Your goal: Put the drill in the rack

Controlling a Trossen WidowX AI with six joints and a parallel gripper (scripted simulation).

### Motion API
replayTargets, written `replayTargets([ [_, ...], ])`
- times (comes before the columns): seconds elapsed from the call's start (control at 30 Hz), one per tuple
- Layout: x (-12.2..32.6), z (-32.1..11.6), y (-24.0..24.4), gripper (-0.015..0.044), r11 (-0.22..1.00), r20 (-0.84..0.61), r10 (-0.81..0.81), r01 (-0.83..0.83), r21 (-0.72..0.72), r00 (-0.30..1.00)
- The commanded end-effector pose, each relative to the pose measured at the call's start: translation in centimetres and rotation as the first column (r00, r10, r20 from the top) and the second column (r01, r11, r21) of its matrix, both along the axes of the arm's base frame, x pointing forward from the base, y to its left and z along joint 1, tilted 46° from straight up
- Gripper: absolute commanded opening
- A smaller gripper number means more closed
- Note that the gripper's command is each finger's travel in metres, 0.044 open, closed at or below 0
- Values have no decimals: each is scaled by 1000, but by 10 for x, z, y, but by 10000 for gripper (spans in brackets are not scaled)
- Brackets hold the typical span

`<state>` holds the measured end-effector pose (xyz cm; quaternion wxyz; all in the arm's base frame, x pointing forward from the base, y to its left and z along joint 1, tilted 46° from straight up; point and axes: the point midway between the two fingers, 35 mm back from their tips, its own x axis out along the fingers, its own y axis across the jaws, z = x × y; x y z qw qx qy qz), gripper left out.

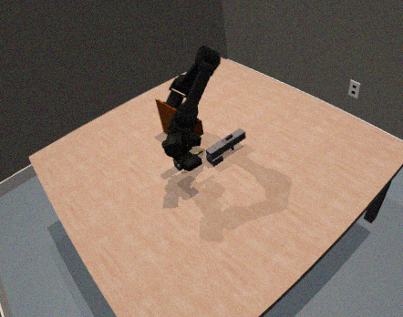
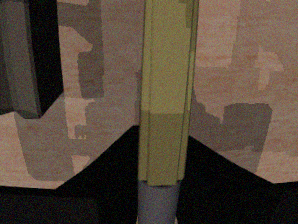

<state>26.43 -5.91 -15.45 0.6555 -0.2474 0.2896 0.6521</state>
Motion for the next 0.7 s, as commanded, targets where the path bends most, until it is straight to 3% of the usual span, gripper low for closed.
replayTargets([
  [0.0, -8, 0, -1, 0, 1000, -2, 4, -4, -1, 1000],
  [0.67, -42, -1, -7, 0, 1000, -4, 4, -4, -2, 1000],
])
